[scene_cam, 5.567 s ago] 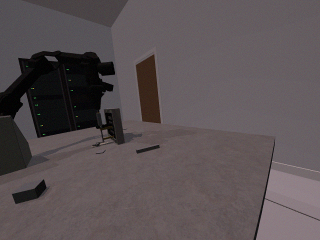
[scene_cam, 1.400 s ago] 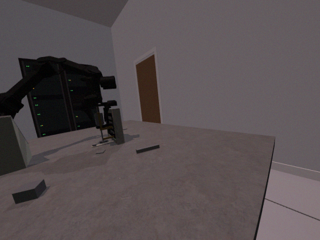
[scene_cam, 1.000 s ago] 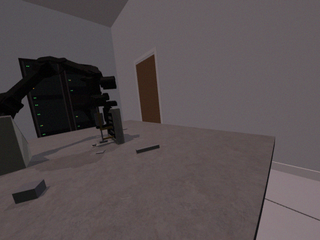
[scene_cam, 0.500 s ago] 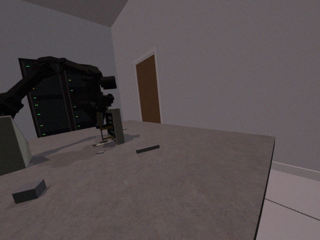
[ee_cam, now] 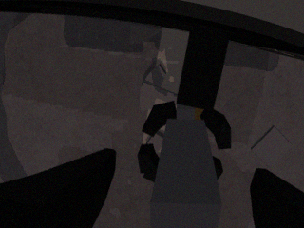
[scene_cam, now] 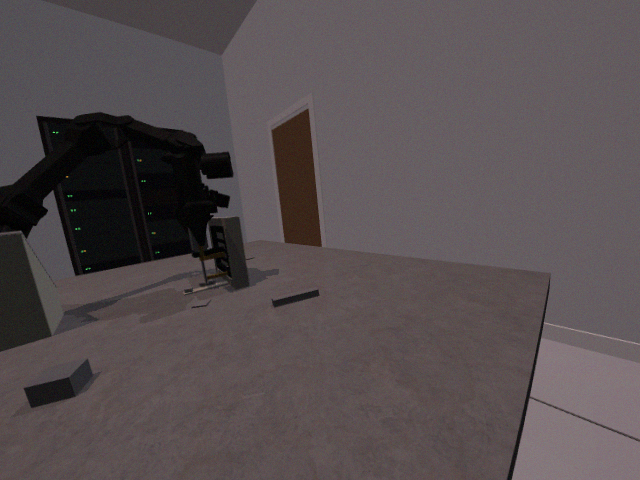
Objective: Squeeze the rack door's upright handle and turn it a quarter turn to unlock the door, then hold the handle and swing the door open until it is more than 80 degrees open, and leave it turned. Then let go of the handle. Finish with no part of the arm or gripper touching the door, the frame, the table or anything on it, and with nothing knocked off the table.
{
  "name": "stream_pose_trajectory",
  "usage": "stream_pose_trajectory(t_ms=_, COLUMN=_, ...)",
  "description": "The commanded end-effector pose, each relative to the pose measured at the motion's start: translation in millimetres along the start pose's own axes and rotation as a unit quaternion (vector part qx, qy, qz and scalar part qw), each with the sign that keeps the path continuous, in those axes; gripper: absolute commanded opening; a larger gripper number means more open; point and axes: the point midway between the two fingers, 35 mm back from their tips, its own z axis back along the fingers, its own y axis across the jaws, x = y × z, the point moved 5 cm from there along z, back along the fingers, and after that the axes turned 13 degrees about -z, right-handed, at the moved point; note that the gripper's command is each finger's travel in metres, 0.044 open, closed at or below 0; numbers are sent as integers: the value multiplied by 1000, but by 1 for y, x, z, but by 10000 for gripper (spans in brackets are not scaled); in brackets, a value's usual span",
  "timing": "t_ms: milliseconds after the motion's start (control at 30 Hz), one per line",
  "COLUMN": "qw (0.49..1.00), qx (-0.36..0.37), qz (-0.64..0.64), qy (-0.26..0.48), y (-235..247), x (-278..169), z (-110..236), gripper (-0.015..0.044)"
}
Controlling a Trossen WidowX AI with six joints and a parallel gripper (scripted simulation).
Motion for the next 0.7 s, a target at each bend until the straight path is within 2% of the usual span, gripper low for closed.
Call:
stream_pose_trajectory(t_ms=0, qw=994, qx=2, qz=109, qy=-2, y=0, x=0, z=0, gripper=287)
stream_pose_trajectory(t_ms=333, qw=937, qx=2, qz=349, qy=-2, y=0, x=0, z=0, gripper=287)
stream_pose_trajectory(t_ms=667, qw=823, qx=1, qz=568, qy=-2, y=0, x=0, z=0, gripper=287)
